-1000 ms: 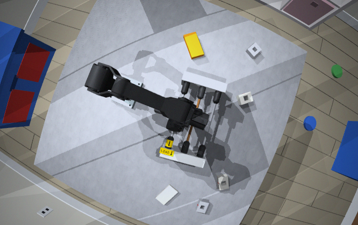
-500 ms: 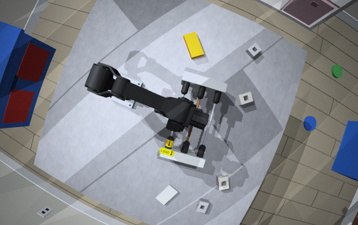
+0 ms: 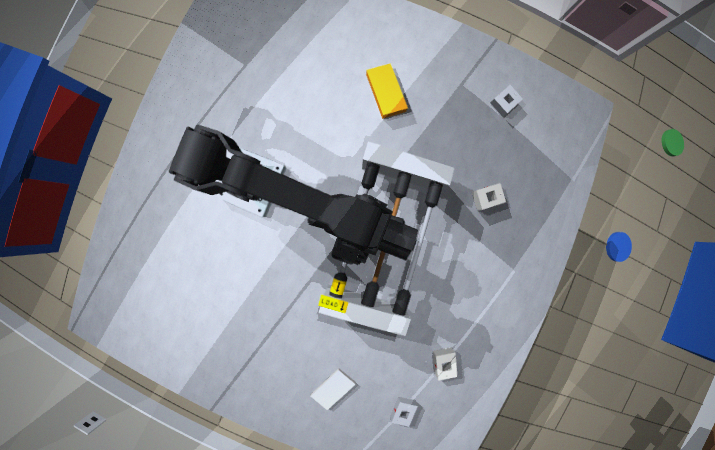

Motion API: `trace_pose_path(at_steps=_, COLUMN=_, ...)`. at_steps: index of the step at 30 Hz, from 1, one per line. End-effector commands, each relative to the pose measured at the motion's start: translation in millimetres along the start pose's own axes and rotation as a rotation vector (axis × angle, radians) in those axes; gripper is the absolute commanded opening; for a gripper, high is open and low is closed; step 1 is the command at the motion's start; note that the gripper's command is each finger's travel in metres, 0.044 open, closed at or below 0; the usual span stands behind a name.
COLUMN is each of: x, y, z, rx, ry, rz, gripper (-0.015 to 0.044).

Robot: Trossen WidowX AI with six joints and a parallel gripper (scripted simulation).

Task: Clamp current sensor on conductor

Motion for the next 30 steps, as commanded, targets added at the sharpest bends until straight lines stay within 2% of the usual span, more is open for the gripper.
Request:
trace_pose_path(at_steps=1, x=0.0, y=0.0, z=0.0, rx=0.0, ry=0.0, rz=0.0, gripper=0.0026)
trace_pose_path(at_steps=15, x=0.0, y=0.0, z=0.0, rx=0.0, ry=0.0, rz=0.0, gripper=0.0394)
trace_pose_path(at_steps=17, x=-1.1, y=0.7, z=-4.8, rx=-0.007, ry=0.037, rz=0.002, gripper=0.044)
trace_pose_path(at_steps=20, x=-5.3, y=3.0, z=-20.3, rx=-0.029, ry=0.158, rz=0.008, gripper=0.044)
trace_pose_path(at_steps=30, x=-4.9, y=4.0, z=-12.9, rx=-0.031, ry=0.188, rz=0.008, gripper=0.044)
Point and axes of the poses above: the point midway between the two fingers, 35 mm back from their tips, its own z axis out along the fingers, its own x axis across the jaws, y = z × x, the point moved 5 cm from there along -z, back along the fingers
